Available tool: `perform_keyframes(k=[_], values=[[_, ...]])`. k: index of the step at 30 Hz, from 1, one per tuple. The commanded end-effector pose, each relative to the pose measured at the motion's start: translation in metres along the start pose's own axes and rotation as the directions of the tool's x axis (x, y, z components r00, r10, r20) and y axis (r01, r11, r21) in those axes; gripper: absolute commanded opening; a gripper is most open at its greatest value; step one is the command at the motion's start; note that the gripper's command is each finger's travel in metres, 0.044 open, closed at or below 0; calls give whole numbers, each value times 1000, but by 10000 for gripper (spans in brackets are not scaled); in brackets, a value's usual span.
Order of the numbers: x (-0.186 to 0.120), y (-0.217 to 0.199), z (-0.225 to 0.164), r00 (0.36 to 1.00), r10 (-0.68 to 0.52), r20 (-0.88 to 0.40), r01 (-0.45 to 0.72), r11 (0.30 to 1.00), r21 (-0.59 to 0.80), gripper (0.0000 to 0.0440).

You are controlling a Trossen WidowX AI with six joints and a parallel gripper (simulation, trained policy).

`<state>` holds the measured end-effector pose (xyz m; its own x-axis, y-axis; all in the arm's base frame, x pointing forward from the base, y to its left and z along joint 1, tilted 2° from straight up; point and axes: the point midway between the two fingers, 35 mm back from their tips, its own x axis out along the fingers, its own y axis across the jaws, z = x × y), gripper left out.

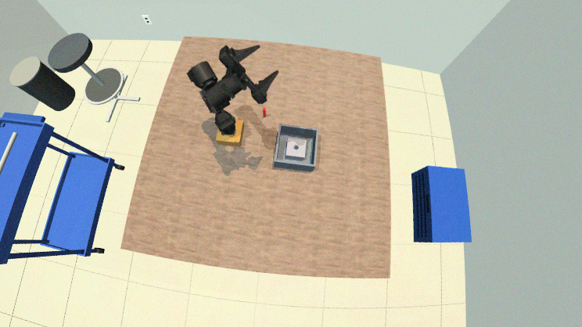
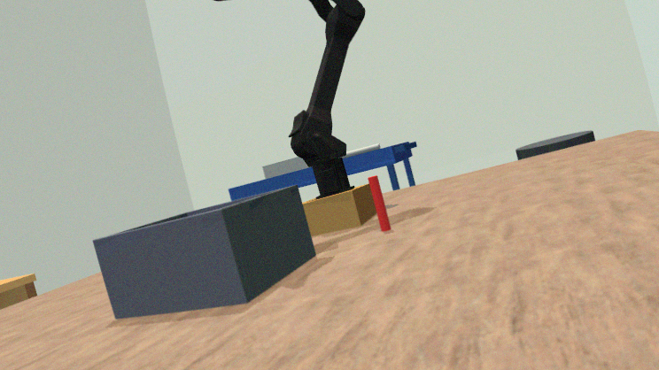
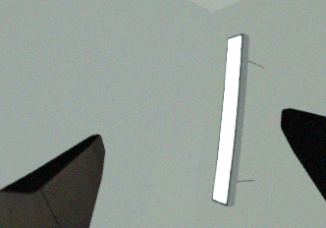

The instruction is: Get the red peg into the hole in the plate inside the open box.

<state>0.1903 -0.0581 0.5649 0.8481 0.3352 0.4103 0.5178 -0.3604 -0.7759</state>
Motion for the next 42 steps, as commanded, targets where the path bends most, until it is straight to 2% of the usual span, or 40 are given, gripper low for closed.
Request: perform_keyframes(k=[1,9,18,30,42], values=[[2,12,-12,999,-9,-47,14,992,124,440],[6,41,-36,989,10,-148,46,928,369,440],[10,85,-55,965,88,-247,85,787,611,440],[14,153,-62,908,267,-322,147,517,843,440],[15,223,-44,816,494,-300,225,206,952,440]])
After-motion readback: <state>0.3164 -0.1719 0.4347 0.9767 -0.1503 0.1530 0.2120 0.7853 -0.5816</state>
